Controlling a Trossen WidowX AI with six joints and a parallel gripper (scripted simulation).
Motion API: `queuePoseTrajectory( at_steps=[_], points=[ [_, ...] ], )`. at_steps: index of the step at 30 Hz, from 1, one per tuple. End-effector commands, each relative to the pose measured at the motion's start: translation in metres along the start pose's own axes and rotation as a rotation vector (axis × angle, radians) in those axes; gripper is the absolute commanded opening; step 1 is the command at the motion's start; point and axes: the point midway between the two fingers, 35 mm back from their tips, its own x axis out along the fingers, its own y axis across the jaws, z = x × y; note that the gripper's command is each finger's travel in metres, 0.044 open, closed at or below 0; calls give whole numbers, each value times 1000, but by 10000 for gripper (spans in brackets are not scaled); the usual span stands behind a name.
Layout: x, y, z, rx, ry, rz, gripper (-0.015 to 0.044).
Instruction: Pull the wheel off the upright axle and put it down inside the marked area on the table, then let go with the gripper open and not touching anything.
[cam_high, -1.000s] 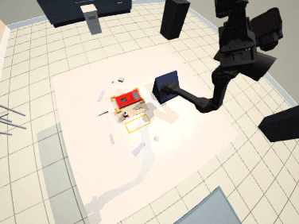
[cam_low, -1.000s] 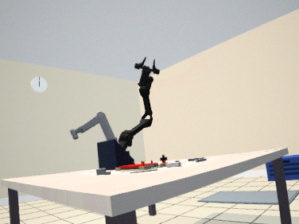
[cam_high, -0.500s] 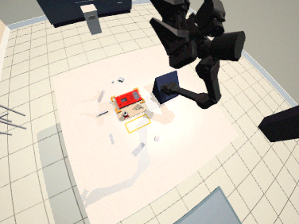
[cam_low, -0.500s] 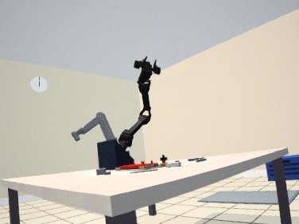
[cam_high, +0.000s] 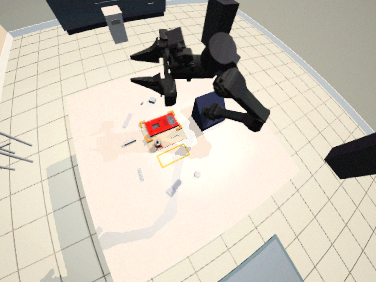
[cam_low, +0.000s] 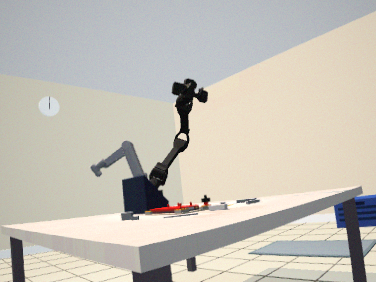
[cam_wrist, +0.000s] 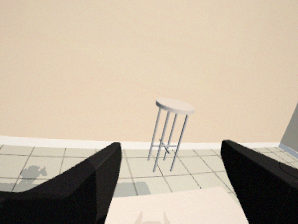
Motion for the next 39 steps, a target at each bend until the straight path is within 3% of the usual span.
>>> queuePoseTrajectory(
  at_steps=[1, 12, 20, 33, 39],
  points=[
    [17, 2, -29, 8, 93, 10, 300],
    [61, 14, -139, -16, 466, 83, 300],
    [70, 33, -233, -50, 787, 180, 300],
    [33, 70, -375, -89, 1325, 384, 300],
    [8, 82, -414, -89, 1507, 459, 300]
  ],
)
